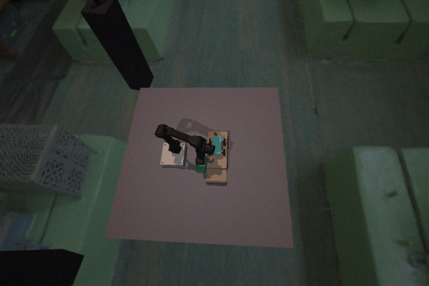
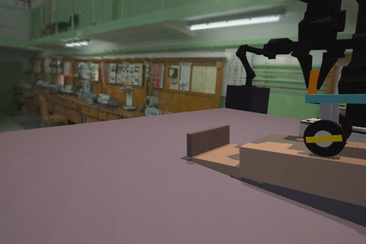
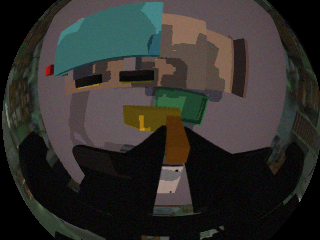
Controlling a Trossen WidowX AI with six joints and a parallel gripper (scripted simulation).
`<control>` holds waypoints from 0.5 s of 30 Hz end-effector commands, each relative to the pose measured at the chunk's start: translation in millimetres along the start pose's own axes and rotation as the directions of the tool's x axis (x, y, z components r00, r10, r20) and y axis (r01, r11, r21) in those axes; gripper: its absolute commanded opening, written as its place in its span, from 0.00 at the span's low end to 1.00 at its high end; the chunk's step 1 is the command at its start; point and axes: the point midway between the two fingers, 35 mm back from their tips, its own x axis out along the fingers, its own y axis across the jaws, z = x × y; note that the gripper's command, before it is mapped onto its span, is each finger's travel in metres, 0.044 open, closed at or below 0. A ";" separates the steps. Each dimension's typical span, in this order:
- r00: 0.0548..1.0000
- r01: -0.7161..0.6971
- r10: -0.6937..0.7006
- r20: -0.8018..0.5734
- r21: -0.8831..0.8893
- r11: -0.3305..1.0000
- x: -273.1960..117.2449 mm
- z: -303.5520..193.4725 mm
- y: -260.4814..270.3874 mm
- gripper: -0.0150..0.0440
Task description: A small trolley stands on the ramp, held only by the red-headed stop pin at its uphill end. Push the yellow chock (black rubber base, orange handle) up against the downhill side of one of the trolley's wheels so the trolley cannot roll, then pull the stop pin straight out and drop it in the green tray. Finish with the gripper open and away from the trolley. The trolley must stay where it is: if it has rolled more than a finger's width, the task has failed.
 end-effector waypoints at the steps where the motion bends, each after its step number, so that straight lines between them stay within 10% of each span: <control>1: 1.000 0.007 -0.007 0.009 -0.003 1.000 -0.4 5.3 -17.2 0.25; 15: 1.000 -0.024 0.024 0.008 -0.004 1.000 0.3 15.3 -56.5 0.25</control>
